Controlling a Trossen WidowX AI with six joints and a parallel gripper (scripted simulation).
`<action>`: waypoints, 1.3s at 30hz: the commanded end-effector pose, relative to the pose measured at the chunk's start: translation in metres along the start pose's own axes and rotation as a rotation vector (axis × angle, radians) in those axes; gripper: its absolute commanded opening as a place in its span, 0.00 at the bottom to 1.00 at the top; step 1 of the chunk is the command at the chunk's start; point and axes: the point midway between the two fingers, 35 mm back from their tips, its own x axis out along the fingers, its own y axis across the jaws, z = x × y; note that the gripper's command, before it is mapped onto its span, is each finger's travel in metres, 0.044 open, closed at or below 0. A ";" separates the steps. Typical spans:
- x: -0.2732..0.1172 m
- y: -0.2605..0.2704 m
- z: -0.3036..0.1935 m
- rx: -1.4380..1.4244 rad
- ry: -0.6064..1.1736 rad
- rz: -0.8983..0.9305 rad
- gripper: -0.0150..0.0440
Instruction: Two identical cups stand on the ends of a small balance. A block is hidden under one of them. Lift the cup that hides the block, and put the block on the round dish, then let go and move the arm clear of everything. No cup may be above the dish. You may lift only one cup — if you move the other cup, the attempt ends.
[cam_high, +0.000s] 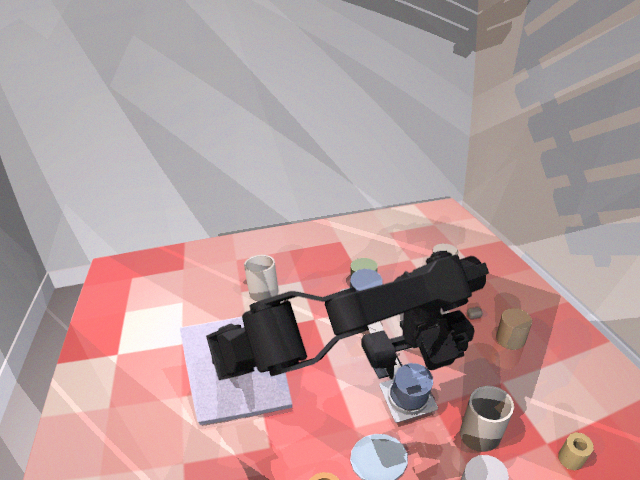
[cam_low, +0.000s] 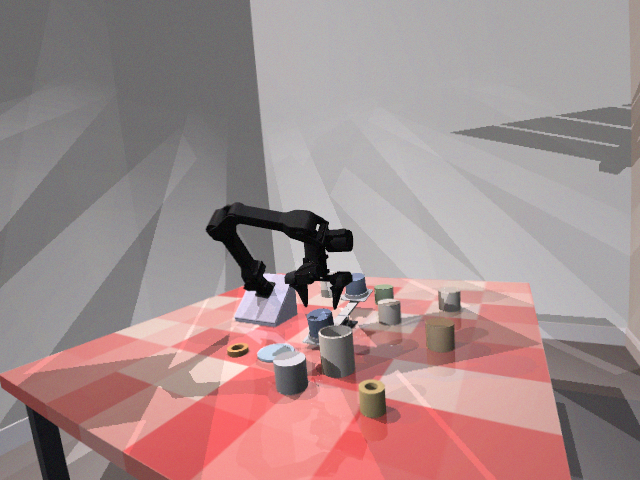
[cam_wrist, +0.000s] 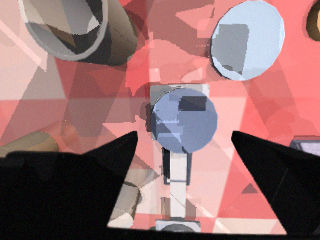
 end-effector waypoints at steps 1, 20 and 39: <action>0.009 -0.001 0.000 -0.001 0.002 -0.005 1.00; 0.039 0.000 0.000 -0.001 0.001 -0.005 1.00; 0.060 -0.002 0.001 -0.001 -0.002 -0.005 0.86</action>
